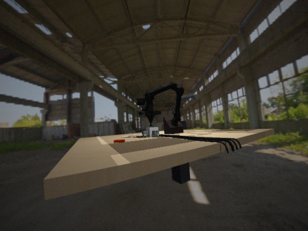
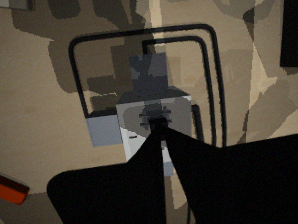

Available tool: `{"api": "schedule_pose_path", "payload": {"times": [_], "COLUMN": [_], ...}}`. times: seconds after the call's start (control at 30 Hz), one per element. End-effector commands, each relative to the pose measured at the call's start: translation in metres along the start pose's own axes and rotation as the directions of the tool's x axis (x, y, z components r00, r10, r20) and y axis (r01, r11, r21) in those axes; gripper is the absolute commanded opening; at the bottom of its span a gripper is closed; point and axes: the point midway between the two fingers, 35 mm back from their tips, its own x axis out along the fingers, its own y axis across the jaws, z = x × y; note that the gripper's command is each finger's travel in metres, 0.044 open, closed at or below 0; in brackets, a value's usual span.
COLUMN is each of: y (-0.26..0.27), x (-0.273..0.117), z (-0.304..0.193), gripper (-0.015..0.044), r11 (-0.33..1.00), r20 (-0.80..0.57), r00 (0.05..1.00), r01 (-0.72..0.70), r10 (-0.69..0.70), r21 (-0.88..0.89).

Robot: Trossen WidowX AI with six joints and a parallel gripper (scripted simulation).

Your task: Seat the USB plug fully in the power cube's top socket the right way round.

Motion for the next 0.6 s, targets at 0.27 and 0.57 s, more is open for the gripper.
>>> {"api": "schedule_pose_path", "payload": {"times": [0.27,0.57], "y": [0.001,0.001], "x": [-0.009,-0.015], "z": [0.0,0.0], "gripper": [0.0,0.0], "r11": [1.0,1.0], "r20": [0.005,0.005], "r00": [1.0,1.0], "r01": [-0.001,-0.001], "r10": [0.001,0.001], "r21": [-0.008,-0.008]}}
